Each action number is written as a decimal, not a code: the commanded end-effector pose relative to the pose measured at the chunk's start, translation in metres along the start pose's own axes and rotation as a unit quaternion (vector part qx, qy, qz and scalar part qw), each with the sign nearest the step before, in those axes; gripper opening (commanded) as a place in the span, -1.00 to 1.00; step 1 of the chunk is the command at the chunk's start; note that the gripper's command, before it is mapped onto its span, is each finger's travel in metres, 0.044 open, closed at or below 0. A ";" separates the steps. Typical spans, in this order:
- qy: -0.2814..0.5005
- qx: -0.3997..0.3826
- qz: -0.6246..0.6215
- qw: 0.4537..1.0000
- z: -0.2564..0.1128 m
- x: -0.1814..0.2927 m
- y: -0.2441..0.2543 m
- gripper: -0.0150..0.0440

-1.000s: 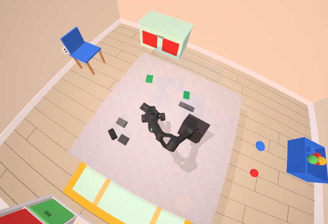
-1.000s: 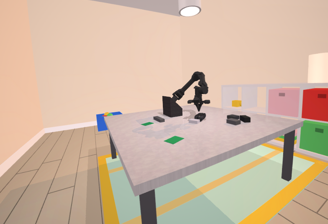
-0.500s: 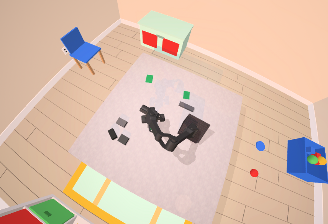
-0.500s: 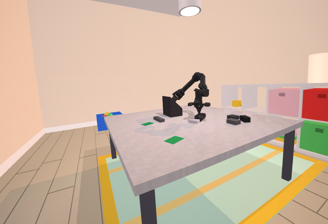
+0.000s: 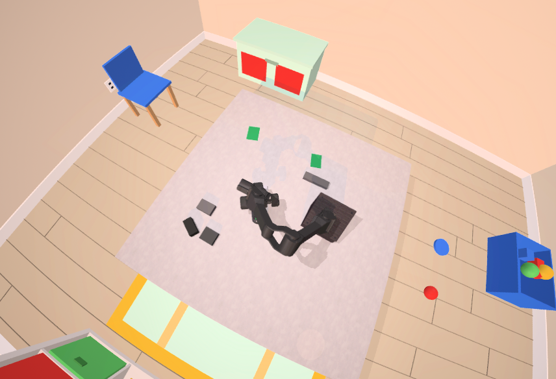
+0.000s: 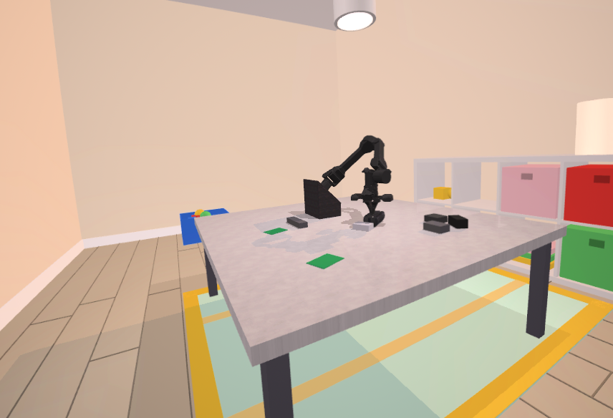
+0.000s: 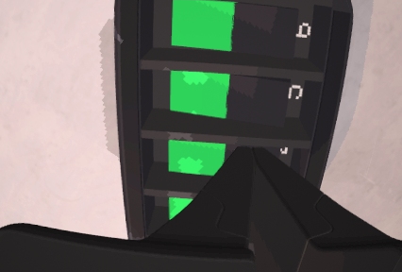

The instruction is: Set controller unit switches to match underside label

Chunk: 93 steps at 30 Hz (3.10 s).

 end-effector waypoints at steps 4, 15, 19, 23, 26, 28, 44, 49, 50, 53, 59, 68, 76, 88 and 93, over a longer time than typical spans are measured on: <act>0.001 0.002 0.005 1.000 0.002 0.000 -0.002 -0.49; 0.000 0.003 0.005 1.000 -0.043 0.000 -0.002 -0.49; 0.000 0.003 0.005 1.000 -0.043 0.000 -0.002 -0.49; 0.000 0.003 0.005 1.000 -0.043 -0.010 -0.003 -0.49; 0.000 0.003 0.004 1.000 -0.043 -0.020 -0.004 -0.49; 0.000 0.003 0.004 1.000 -0.043 -0.020 -0.004 -0.49; 0.000 0.003 0.004 1.000 -0.018 -0.021 -0.004 -0.49; 0.000 0.003 0.004 1.000 -0.011 -0.020 -0.004 -0.49; 0.000 0.002 0.004 1.000 -0.009 -0.020 -0.004 -0.49; 0.000 0.002 0.004 1.000 -0.005 -0.020 -0.004 -0.49; 0.000 0.002 0.004 1.000 0.001 -0.020 -0.004 -0.49; 0.000 0.002 0.004 1.000 0.001 -0.020 -0.004 -0.49; 0.000 0.002 0.004 1.000 0.001 -0.020 -0.004 -0.49; 0.000 0.003 0.004 1.000 -0.043 -0.019 -0.003 -0.49; 0.001 0.002 0.005 1.000 -0.047 0.009 0.007 -0.49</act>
Point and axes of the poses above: the point midway between the two fingers, 35 mm back from their tips, its own z axis out along the fingers, its own y axis across the jaws, x = y × z, the point moved 1 cm from there along -z, back along the fingers, and after that the axes turned 3 degrees about -z, right-handed, at the moved point
